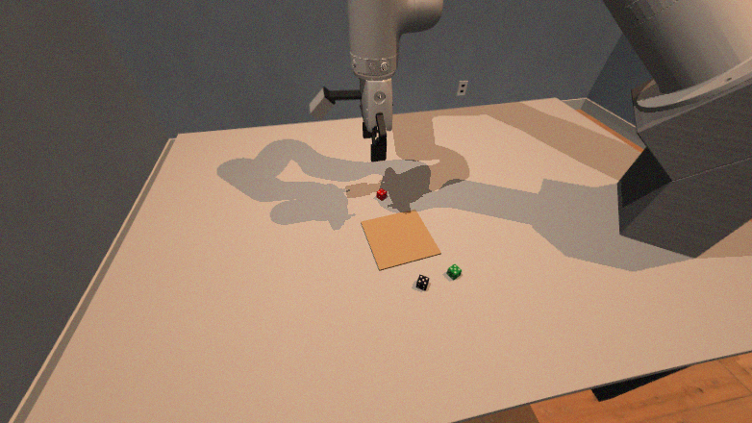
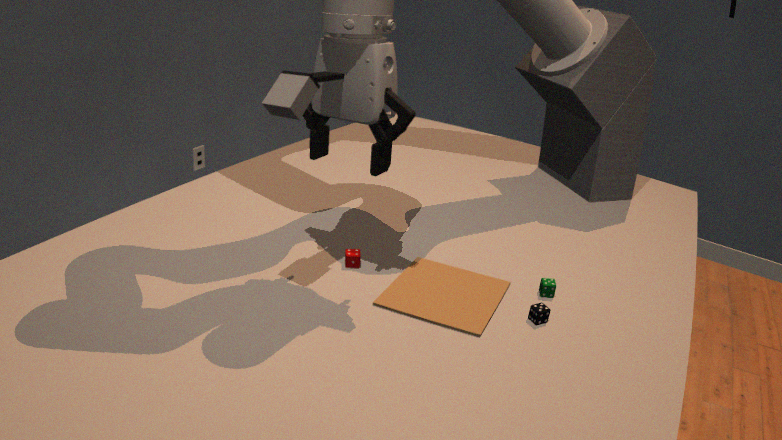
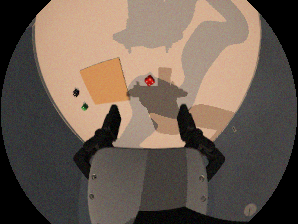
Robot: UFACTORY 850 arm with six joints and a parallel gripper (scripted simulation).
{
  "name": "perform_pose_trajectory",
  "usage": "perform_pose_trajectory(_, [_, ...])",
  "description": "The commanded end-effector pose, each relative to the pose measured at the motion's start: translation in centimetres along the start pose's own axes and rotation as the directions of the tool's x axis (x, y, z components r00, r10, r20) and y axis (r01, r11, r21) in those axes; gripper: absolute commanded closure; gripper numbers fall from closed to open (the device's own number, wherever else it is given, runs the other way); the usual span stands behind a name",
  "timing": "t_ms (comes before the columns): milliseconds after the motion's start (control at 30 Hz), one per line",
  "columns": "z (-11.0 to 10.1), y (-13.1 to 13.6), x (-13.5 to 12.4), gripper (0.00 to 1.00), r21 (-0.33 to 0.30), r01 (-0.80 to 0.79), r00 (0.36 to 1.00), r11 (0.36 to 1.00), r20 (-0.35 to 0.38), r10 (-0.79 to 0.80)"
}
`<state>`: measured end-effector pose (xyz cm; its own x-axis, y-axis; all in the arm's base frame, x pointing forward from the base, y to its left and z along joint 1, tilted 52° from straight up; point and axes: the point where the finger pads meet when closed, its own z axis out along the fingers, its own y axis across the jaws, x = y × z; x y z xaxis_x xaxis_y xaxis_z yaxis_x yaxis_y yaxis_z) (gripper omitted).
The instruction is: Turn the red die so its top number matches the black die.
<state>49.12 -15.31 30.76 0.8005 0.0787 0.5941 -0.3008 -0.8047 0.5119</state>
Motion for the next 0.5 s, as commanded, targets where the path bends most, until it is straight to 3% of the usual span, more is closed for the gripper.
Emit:
perform_pose_trajectory(0, [-0.01, 0.01, 0.08, 0.0, -0.002, 0.0, 1.0, 1.0, 0.002, 0.0])
perform_pose_trajectory(333, [0.03, 0.01, 0.08, 0.0, -0.002, 0.0, 1.0, 1.0, 0.002, 0.0])
perform_pose_trajectory(467, [0.95, 0.01, 0.08, 0.0, -0.002, 0.0, 1.0, 1.0, 0.002, 0.0])
